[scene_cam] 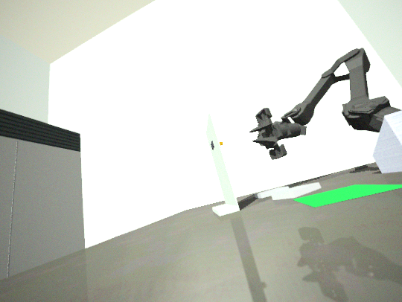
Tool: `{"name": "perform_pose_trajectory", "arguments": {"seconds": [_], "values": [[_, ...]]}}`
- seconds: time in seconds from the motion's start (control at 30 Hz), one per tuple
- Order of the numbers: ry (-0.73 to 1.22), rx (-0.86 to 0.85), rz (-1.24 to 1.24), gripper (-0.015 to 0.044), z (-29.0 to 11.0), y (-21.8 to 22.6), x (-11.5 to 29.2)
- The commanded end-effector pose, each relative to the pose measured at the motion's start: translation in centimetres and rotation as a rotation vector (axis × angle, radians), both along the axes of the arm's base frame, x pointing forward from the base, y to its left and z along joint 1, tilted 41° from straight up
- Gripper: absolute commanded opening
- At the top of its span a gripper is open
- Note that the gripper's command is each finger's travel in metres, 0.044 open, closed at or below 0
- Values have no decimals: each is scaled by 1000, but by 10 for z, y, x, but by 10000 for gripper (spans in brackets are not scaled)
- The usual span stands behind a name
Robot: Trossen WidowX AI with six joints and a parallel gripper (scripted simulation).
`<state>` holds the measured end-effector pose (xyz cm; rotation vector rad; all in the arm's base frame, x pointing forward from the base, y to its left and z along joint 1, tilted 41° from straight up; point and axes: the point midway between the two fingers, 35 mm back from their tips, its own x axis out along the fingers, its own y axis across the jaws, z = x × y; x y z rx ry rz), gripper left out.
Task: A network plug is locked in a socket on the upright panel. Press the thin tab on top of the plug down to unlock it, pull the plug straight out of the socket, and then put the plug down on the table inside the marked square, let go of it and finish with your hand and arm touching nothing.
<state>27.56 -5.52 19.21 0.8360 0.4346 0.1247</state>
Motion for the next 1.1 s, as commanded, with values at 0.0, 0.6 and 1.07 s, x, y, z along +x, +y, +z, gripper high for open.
{"name": "perform_pose_trajectory", "arguments": {"seconds": [0.0, 0.6, 1.07], "values": [[8, 20, 3, 156, -2, 1, -1], [5, 23, 2, 156, -11, 6, 58], [4, 23, 3, 156, -13, 7, 74]]}}
